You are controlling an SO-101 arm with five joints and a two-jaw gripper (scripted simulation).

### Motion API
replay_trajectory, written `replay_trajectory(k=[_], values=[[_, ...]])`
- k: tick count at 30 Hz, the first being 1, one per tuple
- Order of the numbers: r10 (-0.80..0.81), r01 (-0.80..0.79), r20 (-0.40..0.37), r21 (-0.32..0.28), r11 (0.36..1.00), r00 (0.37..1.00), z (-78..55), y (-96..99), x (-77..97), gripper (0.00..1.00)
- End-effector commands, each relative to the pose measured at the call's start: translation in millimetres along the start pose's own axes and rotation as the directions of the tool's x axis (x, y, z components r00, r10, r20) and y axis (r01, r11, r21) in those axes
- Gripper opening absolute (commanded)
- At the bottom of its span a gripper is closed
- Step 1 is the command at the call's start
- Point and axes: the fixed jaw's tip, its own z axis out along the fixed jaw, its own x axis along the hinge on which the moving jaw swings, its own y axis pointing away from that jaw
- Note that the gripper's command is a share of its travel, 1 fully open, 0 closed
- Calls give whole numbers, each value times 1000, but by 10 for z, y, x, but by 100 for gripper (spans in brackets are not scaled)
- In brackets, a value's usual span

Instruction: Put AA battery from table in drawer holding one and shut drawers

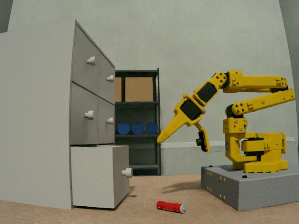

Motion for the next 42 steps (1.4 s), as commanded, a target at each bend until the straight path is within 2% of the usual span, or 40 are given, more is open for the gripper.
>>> replay_trajectory(k=[1, 10, 12, 13, 29, 33, 34, 42], values=[[1, -1, 12, -5, 1000, 1000, 115, 14, -11, 21], [1, -1, 12, -2, 1000, 1000, 334, 6, -22, 21], [1, -1, 12, -2, 1000, 1000, 334, 6, -22, 21], [1, -1, -22, -2, 1000, 1000, 308, 7, 39, 21], [1, -1, -24, -2, 1000, 1000, 307, 5, 45, 21], [1, -1, -21, -1, 1000, 1000, 404, 4, 11, 21], [1, -1, 11, -1, 1000, 1000, 425, 2, -49, 21], [1, -1, 11, -1, 1000, 1000, 425, 2, -49, 21]])
